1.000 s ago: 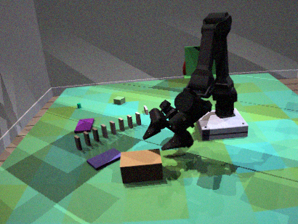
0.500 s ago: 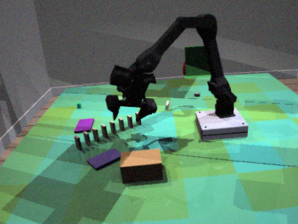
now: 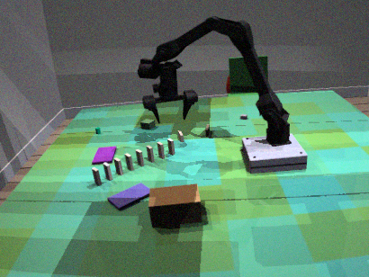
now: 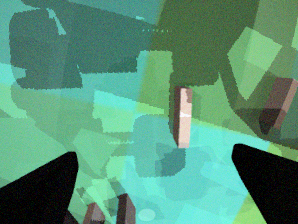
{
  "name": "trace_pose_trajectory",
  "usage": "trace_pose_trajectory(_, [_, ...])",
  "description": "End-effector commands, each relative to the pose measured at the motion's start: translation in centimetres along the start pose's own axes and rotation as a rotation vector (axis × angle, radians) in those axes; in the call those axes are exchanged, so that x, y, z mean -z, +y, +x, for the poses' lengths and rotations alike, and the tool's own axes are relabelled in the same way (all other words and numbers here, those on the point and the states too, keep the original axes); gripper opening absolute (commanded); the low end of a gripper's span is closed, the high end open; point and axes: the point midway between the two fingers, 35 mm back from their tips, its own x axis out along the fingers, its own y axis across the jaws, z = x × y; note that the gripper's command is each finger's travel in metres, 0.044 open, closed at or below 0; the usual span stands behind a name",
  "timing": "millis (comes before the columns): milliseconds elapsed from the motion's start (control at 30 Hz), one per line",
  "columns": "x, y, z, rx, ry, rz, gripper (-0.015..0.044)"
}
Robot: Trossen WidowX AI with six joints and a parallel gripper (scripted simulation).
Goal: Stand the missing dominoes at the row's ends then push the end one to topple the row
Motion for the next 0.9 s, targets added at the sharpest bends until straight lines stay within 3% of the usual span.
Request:
trace_pose_trajectory(0, [-2.8, -2.6, -0.5, 0.021, 0.081, 0.012, 0.044])
trace_pose_trajectory(200, [-2.8, -2.7, -0.3, 0.021, 0.081, 0.012, 0.044])
trace_pose_trajectory(467, [-2.3, -2.9, 5.9, 0.022, 0.081, 0.012, 0.044])
trace_pose_trajectory(867, [-2.2, -3.1, 7.3, 0.022, 0.081, 0.012, 0.044])
